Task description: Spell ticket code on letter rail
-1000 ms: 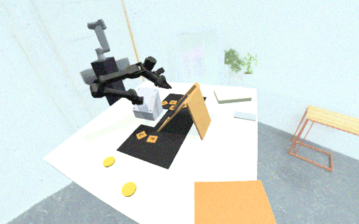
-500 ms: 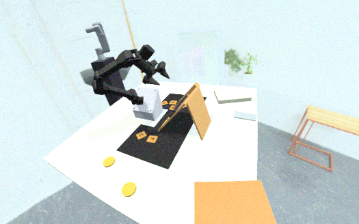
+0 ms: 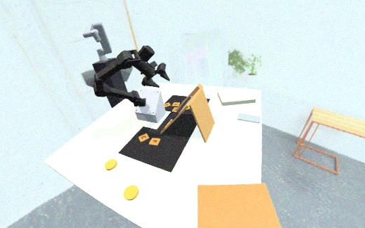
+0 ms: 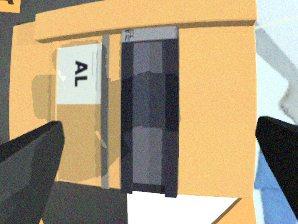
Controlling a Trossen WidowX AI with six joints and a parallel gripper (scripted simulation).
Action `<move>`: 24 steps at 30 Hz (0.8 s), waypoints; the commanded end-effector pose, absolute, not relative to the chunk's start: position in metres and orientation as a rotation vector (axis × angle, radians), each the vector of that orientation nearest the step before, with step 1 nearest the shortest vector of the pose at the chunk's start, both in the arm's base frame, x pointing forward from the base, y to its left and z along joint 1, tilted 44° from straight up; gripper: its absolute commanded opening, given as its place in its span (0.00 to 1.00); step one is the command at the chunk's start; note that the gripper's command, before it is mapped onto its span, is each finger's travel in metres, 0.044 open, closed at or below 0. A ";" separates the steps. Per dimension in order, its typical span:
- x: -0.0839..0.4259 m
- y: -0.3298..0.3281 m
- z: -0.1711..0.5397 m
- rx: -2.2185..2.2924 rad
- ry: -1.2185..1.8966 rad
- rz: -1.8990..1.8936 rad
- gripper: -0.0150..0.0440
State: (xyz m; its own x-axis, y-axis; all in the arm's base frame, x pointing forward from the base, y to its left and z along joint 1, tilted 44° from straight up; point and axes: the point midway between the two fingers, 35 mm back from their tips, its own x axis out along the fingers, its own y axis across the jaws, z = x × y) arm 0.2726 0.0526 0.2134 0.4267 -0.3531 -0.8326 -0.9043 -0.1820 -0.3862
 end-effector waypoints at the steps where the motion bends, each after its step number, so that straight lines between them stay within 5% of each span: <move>1: 0.268 0.049 0.224 -1.740 1.083 0.737 1.00; 9: 0.268 0.049 0.224 -1.740 1.083 0.737 1.00; 12: 0.273 0.051 0.214 -1.731 1.105 0.738 0.87; 24: 0.304 0.071 0.052 -1.601 1.428 0.728 0.83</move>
